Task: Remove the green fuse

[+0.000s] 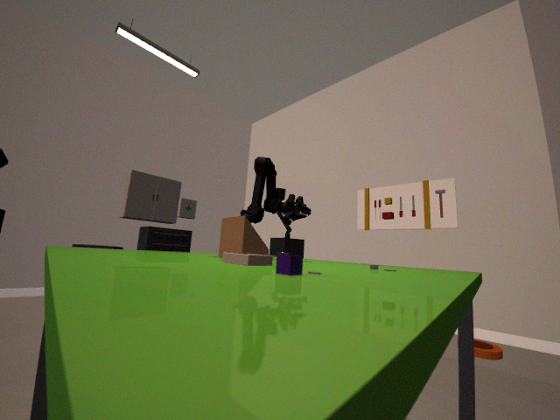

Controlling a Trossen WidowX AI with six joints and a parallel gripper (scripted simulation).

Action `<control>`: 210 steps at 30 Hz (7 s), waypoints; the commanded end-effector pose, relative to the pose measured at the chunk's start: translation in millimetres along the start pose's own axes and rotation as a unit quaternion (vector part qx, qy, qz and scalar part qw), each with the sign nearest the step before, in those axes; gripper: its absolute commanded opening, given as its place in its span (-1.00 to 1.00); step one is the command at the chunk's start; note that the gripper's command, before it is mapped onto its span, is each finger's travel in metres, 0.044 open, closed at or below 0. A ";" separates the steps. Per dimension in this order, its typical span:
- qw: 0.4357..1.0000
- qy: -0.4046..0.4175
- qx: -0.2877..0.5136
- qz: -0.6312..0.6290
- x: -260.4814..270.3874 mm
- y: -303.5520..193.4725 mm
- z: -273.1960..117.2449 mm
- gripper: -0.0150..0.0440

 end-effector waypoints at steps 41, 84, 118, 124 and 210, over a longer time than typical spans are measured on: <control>0.464 -0.179 0.410 -0.764 -200.1 69.4 223.2 -0.26; 0.642 -0.146 0.603 -0.451 -297.8 201.4 147.3 -0.26; 0.642 -0.146 0.603 -0.451 -311.5 188.7 151.2 -0.26; 0.642 -0.146 0.603 -0.451 -315.4 185.2 152.4 -0.26; 0.641 -0.146 0.603 -0.452 -291.9 207.0 145.3 -0.49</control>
Point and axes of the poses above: the point midway between the two fingers, 35 mm back from their tips, its own z axis out along the fingers, its own x axis across the jaws, y = z × x, the point moved 6 cm from there along -z, back along the fingers, and after that the axes turned 3 degrees about -z, right-handed, at the moved point
